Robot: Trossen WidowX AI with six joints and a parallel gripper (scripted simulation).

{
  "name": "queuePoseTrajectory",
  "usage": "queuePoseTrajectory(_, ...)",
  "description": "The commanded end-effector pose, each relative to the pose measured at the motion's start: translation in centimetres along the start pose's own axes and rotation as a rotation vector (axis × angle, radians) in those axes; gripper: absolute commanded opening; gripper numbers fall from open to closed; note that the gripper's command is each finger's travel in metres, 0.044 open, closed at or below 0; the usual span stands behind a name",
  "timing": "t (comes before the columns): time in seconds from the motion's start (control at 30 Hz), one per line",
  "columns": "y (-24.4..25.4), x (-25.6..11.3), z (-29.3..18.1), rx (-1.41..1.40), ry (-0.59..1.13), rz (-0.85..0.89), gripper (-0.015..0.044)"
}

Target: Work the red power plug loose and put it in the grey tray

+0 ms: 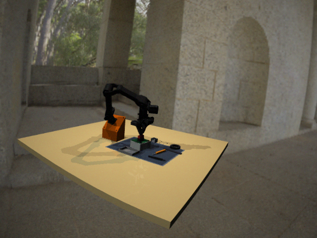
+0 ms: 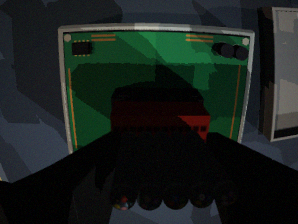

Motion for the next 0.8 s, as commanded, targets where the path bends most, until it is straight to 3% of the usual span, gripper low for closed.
queuePoseTrajectory(0.0,0.1,0.1,0.0,-0.003,0.000,0.004,0.0000)
queuePoseTrajectory(0.43,1.1,-1.3,0.0,-0.003,-0.001,-0.085,0.0000)
queuePoseTrajectory(0.77,-1.3,-1.5,0.1,-0.003,0.003,0.137,0.0000)
Point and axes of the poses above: the point midway between the two fingers, 35 mm back from their tips, its own x axis out along the fingers, its own y axis across the jaws, z = x × y, the point moved 2 cm from there along -x, back along the fingers, and after that the axes turned 1 degree about x, right-handed, at the moved point
